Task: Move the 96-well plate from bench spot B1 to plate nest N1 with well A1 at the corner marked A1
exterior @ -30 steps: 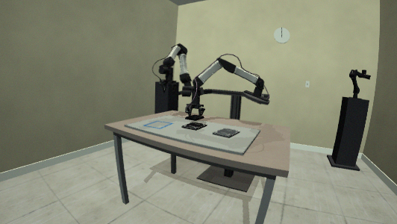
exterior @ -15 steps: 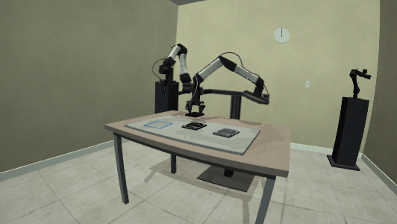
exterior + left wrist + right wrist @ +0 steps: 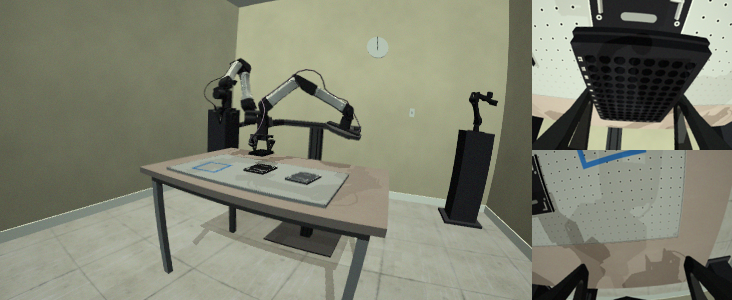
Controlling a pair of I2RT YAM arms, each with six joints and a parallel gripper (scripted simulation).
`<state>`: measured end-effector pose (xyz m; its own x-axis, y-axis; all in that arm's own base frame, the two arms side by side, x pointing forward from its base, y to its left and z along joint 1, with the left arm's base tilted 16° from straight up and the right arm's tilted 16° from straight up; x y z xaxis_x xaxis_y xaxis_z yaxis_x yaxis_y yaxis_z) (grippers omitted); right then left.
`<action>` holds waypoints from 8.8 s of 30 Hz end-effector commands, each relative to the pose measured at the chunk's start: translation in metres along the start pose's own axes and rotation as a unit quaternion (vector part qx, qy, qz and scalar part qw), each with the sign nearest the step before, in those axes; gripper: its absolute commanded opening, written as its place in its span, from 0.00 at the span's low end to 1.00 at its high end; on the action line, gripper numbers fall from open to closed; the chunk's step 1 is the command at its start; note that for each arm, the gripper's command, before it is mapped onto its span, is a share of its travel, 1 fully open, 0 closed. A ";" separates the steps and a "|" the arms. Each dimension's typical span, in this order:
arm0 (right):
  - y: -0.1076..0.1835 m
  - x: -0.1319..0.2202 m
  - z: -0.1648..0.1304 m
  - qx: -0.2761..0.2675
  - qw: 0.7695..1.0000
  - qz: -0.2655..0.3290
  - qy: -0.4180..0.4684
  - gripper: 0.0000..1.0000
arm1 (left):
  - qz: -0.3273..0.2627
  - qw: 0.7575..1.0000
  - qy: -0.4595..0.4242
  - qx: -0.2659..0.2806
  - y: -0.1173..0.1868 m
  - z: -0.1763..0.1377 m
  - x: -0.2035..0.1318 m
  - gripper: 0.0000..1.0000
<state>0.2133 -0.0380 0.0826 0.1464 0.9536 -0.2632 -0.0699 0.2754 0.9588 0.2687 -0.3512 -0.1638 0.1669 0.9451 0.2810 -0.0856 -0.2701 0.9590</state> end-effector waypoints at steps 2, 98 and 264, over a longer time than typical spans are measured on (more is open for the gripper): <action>0.009 0.000 0.010 -0.019 1.000 0.009 -0.003 1.00 | -0.009 1.000 -0.002 -0.003 0.021 -0.002 -0.003 0.00; 0.009 0.000 0.010 -0.019 1.000 0.009 -0.003 1.00 | -0.010 0.998 -0.060 -0.014 0.016 0.006 0.052 0.00; 0.009 0.000 0.010 -0.019 1.000 0.009 -0.003 1.00 | 0.002 0.998 -0.065 0.000 -0.071 -0.011 0.258 0.00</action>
<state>0.2133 -0.0380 0.0826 0.1464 0.9536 -0.2632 -0.0699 0.2754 0.9588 0.3016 -0.0880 -0.1528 0.2965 0.9124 0.2824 -0.0723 -0.2734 0.9592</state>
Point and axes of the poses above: on each arm, the point where the finger pads meet when closed, its own y axis back along the fingers, its own x axis across the jaws, z = x × y, the point moved 6 cm from there along y, back along the fingers, and after that the axes turned 9 degrees about -y, right-handed, at the moved point
